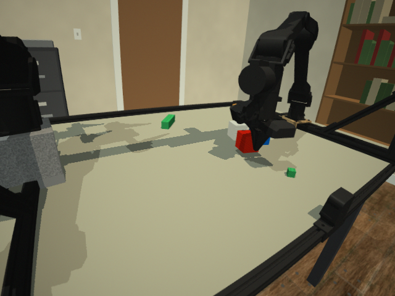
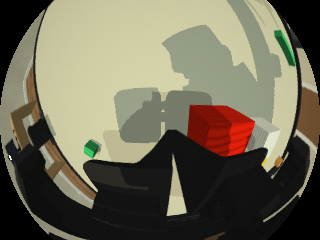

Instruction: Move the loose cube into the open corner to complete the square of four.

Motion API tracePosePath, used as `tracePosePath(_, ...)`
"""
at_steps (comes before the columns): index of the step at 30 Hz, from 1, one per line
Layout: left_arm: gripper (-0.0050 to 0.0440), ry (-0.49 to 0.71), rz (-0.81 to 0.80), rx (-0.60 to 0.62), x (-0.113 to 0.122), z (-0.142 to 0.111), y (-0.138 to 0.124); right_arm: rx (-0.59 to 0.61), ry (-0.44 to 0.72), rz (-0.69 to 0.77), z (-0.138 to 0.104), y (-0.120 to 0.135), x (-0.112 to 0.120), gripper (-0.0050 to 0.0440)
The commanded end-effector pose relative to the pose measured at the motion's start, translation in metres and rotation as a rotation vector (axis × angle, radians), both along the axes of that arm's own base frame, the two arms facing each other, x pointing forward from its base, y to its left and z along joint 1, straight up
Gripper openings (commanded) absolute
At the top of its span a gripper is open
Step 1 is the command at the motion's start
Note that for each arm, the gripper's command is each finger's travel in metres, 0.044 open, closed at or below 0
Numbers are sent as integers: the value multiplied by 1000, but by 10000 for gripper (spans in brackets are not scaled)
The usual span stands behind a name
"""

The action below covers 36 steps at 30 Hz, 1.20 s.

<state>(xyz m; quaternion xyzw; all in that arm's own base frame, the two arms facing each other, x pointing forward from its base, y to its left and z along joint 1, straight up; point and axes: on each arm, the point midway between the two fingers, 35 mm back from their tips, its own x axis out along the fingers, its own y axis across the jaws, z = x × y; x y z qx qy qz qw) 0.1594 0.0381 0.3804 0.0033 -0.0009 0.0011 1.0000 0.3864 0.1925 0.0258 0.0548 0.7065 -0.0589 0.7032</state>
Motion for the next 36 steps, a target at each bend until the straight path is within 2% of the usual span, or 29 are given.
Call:
tracePosePath(1,400,0,-2,-7,0,0,0,5,-5,5,3,-3,-1,0)
tracePosePath(36,400,0,-2,-7,0,0,0,5,-5,5,3,-21,-4,0)
